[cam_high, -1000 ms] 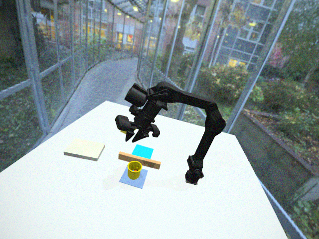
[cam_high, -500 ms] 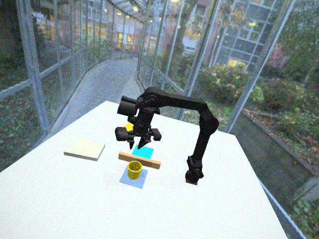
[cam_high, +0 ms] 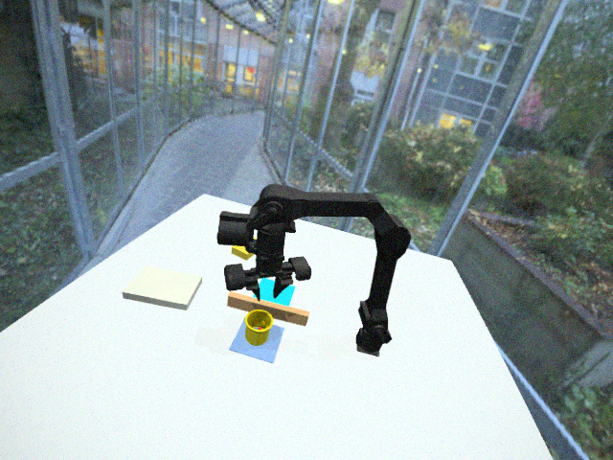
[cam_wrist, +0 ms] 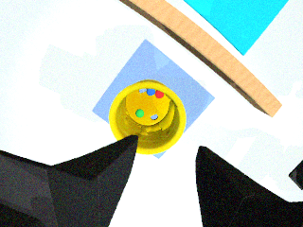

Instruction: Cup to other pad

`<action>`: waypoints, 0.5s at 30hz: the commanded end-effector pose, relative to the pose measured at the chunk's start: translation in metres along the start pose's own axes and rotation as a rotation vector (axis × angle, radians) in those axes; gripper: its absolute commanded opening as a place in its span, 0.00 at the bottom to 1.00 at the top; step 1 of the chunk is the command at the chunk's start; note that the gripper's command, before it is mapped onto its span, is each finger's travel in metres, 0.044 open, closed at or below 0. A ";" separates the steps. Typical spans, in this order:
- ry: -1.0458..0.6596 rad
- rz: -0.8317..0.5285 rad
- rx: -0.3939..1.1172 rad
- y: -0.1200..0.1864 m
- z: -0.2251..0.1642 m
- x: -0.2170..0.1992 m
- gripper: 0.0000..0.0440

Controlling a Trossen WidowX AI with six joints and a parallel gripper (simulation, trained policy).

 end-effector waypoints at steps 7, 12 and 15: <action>-0.039 -0.091 0.004 -0.032 -0.002 -0.004 0.41; -0.047 -0.118 0.005 -0.047 -0.003 -0.004 0.42; -0.047 -0.132 0.005 -0.056 -0.004 -0.004 0.42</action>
Point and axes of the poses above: the point midway between the two fingers, 35 mm back from their tips, its own y axis back along the fingers, its own x axis across the jaws, z = x × y, the point moved 2 cm from there along y, back along the fingers, and after that the axes turned 4 degrees about y, right-handed, at the moved point
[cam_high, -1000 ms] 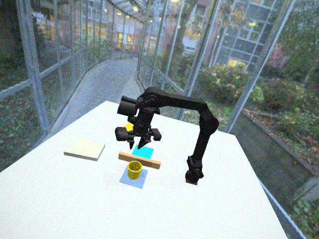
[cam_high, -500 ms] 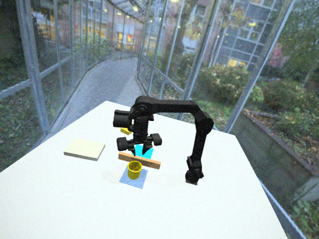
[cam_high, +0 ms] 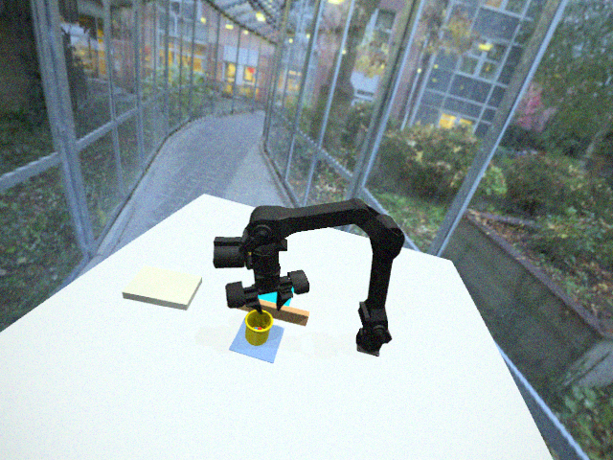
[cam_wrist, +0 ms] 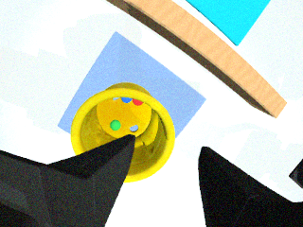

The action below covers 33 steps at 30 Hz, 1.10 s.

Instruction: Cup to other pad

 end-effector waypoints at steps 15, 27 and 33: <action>0.047 -0.064 0.003 -0.064 -0.005 0.005 0.42; 0.091 -0.040 -0.014 -0.069 -0.002 0.002 0.00; 0.075 -0.019 -0.017 -0.060 0.000 -0.001 0.00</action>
Point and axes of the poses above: the point midway between the two fingers, 35 mm back from their tips, its own y axis back along the fingers, its own x axis across the jaws, z = x × y, the point moved 2 cm from there along y, back along the fingers, and after that the axes turned 4 degrees about y, right-handed, at the moved point
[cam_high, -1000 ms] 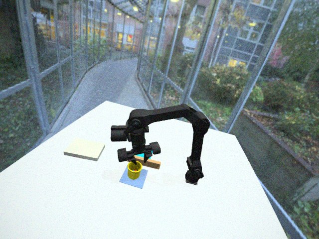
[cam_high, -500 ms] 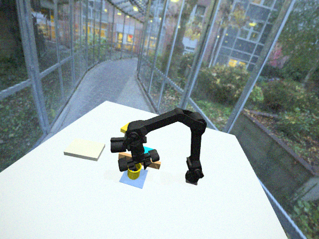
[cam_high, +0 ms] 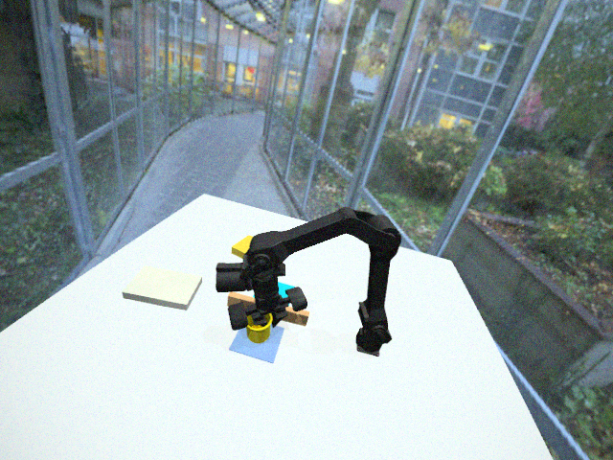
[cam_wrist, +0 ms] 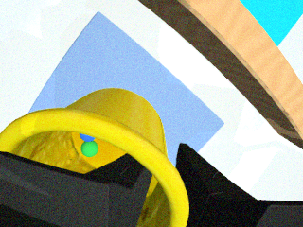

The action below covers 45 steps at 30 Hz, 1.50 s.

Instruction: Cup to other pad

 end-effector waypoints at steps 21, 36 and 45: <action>-0.182 0.111 -0.018 0.060 0.022 -0.025 0.01; -0.318 0.206 -0.063 0.079 0.062 -0.037 0.00; -0.391 0.247 -0.093 0.076 0.093 -0.048 0.00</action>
Point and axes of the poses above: the point midway between the two fingers, 35 mm back from their tips, its own y axis back along the fingers, its own x axis across the jaws, z = x × y, the point moved 2 cm from there along y, back along the fingers, and after that the axes turned 4 degrees about y, right-handed, at the moved point
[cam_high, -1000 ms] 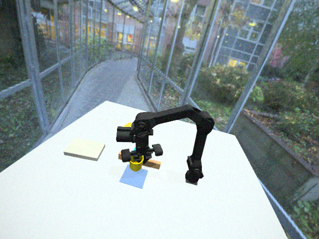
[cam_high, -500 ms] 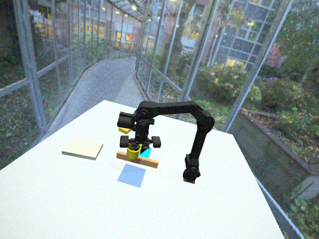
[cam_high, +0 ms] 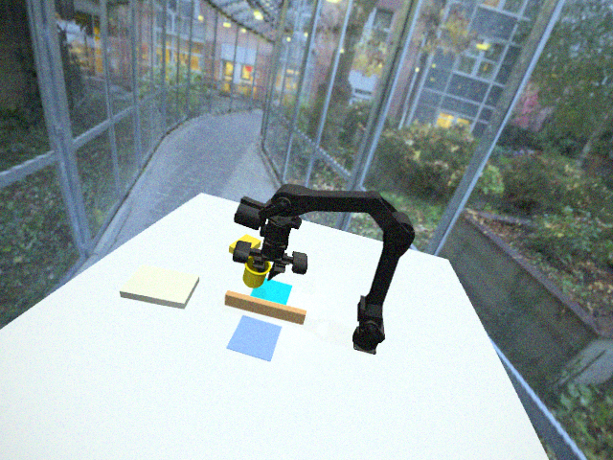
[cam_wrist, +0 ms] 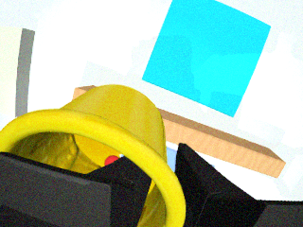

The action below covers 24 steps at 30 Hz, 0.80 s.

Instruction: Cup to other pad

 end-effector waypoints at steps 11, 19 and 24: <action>-0.093 0.038 -0.040 -0.019 0.043 -0.008 0.00; -0.132 0.044 -0.049 -0.037 0.057 -0.016 0.00; -0.151 0.045 -0.051 -0.049 0.061 -0.022 0.00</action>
Point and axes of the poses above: the point midway between the two fingers, 35 mm back from their tips, its own y axis back along the fingers, its own x axis across the jaws, z = x × y, the point moved 2 cm from there along y, back along the fingers, and after that the axes turned 4 degrees about y, right-handed, at the moved point
